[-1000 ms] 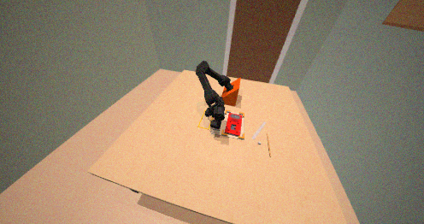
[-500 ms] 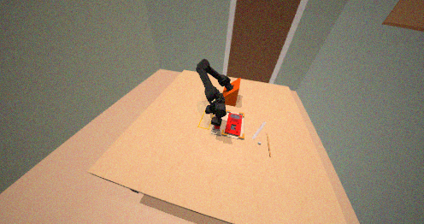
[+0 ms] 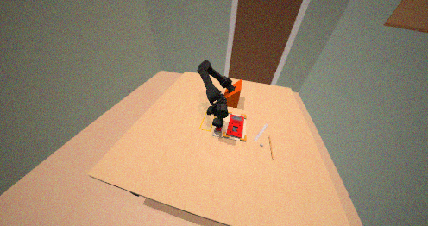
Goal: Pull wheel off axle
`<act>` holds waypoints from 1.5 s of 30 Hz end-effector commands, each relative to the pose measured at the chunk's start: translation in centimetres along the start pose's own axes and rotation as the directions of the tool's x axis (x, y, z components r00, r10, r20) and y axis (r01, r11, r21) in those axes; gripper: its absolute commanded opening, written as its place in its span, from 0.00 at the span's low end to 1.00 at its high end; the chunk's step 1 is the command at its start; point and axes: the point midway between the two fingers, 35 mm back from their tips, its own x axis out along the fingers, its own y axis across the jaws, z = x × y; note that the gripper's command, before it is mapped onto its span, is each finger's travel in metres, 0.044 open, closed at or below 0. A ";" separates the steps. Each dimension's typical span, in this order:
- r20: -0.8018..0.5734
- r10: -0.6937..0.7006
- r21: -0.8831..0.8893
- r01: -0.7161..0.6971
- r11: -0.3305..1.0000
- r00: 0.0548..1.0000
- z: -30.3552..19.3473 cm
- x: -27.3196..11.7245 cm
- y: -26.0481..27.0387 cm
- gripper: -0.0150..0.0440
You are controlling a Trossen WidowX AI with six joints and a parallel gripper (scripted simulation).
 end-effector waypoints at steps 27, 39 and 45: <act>0.000 -0.001 -0.002 0.001 1.000 1.000 4.6 -3.4 -2.4 0.25; 0.002 -0.004 -0.001 0.004 1.000 1.000 8.8 -3.7 -5.7 0.25; 0.003 -0.004 -0.001 0.004 1.000 1.000 9.5 -3.7 -6.4 0.25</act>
